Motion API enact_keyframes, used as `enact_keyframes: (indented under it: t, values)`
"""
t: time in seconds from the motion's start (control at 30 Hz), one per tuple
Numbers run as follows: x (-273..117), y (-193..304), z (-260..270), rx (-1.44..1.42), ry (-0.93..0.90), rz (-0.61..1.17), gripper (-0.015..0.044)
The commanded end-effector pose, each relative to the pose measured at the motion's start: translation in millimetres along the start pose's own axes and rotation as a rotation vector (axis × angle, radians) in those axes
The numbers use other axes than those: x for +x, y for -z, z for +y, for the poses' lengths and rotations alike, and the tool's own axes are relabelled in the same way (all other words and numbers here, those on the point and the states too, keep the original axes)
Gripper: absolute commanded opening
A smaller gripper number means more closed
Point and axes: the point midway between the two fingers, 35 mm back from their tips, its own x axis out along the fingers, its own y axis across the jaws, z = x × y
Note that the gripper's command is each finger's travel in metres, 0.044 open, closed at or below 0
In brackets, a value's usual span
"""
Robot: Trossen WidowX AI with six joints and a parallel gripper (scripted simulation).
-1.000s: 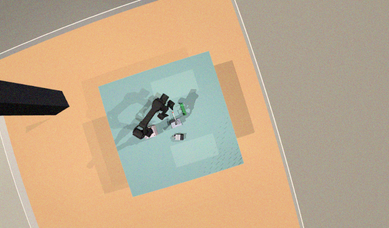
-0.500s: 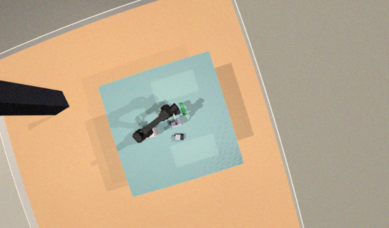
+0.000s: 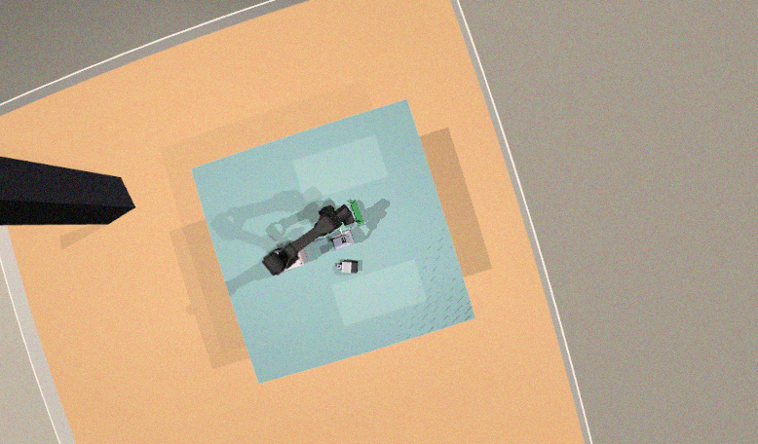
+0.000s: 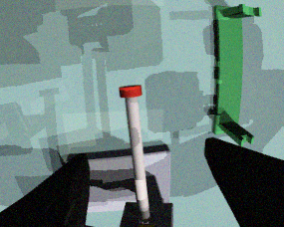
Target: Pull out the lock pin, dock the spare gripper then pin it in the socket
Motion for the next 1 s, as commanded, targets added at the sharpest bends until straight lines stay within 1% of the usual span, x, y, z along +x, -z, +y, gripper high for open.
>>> enact_keyframes:
  t: [0.0, 0.97]
  values:
    - [9.2, -0.2, 1.7, -0.005, -0.009, -0.001, 0.0300]
    - [56.8, -2.1, 3.7, -0.005, -0.010, -0.001, 0.0300]
